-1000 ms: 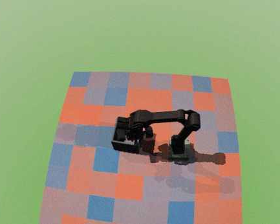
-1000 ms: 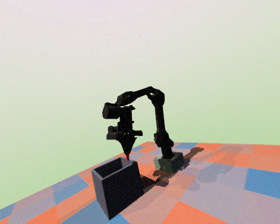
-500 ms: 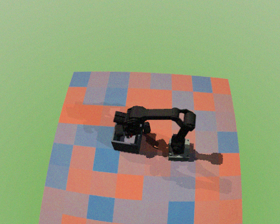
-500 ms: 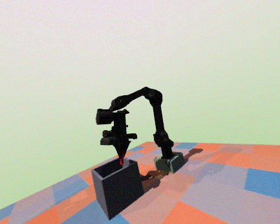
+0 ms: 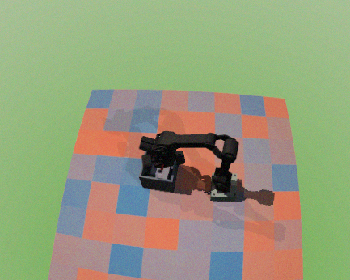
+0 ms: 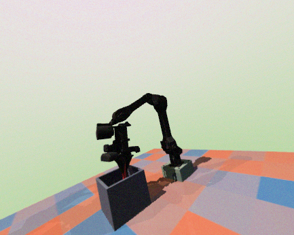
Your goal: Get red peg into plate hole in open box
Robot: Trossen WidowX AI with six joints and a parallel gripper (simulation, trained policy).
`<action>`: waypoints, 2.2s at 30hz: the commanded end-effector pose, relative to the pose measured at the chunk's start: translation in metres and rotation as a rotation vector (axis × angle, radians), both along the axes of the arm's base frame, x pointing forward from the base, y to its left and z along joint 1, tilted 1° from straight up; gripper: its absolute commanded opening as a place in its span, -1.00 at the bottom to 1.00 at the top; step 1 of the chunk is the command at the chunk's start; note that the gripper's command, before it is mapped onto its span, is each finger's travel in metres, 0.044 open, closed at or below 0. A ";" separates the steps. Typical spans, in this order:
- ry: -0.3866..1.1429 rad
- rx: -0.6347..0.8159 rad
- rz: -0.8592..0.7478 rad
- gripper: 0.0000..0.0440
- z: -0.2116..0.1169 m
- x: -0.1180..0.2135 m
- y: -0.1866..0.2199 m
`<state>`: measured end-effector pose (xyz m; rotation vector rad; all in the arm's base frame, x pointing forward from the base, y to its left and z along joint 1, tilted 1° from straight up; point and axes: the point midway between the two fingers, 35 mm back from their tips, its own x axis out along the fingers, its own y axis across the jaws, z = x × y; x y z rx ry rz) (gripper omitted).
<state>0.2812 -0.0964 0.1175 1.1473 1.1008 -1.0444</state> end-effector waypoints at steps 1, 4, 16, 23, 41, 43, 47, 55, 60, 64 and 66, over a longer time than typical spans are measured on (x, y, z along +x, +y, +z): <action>0.008 0.012 0.009 -1.00 -0.012 0.002 -0.002; 0.006 0.017 0.014 -1.00 -0.018 0.005 -0.005; 0.013 0.029 0.056 -1.00 -0.046 0.015 -0.011; 0.031 0.024 0.082 -0.93 -0.061 0.017 -0.013; 0.032 0.129 0.089 -0.11 -0.047 0.024 -0.016; 0.023 0.147 0.086 -0.09 -0.042 0.025 -0.018; 0.000 0.180 0.084 -0.03 -0.032 0.028 -0.020; -0.066 0.226 0.086 0.07 -0.010 0.036 -0.027; -0.111 0.243 0.089 0.11 0.004 0.040 -0.032; -0.144 0.252 0.095 0.11 0.015 0.043 -0.036; -0.161 0.254 0.100 0.00 0.021 0.045 -0.038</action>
